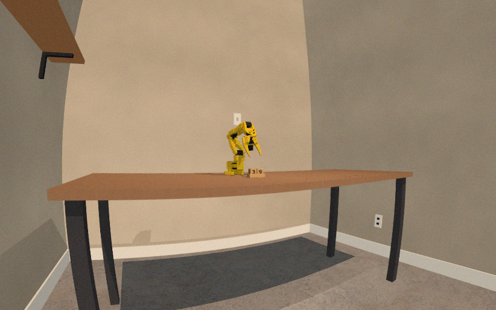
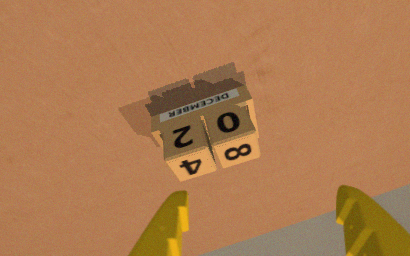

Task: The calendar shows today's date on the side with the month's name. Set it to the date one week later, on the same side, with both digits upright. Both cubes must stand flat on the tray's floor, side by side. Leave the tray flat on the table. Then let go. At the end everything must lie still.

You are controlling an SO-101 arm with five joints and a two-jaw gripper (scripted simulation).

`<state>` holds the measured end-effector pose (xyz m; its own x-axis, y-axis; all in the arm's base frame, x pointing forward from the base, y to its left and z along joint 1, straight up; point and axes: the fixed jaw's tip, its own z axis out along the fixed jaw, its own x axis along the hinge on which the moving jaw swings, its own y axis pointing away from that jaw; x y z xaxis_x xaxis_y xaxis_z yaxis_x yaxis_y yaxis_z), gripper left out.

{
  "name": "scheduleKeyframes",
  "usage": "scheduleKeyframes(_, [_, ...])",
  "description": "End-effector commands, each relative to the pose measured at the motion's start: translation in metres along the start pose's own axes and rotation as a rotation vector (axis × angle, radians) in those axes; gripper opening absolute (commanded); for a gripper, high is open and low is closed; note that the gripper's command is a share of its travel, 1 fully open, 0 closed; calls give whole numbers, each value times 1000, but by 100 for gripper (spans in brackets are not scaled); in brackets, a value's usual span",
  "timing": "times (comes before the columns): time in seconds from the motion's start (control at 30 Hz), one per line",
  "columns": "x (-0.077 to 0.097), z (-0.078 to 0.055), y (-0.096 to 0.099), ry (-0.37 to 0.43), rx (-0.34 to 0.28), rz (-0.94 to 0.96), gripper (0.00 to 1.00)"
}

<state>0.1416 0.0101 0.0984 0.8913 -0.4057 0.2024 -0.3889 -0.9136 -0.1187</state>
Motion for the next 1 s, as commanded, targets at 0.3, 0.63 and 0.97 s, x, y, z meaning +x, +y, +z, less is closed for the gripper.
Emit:
scheduleKeyframes(0.3, [-1, -3, -1, 11, 10, -18, 30])
scheduleKeyframes(0.63, [0, -4, -2, 26, 20, -18, 30])
scheduleKeyframes(0.97, [6, -29, -5, 226, 138, -18, 32])
